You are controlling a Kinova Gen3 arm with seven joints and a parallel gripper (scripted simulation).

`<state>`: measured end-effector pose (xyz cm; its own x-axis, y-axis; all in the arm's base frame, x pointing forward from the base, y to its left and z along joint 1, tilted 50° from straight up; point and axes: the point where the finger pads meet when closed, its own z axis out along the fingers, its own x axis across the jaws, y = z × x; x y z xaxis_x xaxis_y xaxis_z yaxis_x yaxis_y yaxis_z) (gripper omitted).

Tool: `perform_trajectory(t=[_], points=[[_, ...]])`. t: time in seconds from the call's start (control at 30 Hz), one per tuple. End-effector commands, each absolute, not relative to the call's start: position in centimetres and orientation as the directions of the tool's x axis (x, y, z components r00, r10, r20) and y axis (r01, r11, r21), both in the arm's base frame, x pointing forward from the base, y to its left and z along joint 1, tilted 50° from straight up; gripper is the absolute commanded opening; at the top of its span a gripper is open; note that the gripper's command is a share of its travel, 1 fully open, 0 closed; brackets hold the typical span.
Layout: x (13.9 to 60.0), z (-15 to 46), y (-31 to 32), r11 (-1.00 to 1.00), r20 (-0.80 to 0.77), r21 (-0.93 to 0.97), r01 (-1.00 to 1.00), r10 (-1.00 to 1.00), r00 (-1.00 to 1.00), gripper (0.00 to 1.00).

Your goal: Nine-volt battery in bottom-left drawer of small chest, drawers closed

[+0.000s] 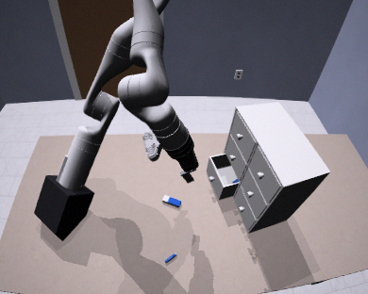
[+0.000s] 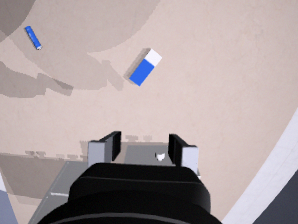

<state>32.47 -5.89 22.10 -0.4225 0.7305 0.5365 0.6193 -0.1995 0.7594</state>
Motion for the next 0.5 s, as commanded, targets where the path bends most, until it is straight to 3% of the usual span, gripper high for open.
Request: perform_trajectory(t=[0.0,0.47], points=[[32.69,22.57,-6.09,-0.120,0.514,0.733,0.669,0.743,-0.430,1.00],[32.32,23.16,-6.84,0.026,0.511,0.616,0.787,0.748,-0.424,1.00]])
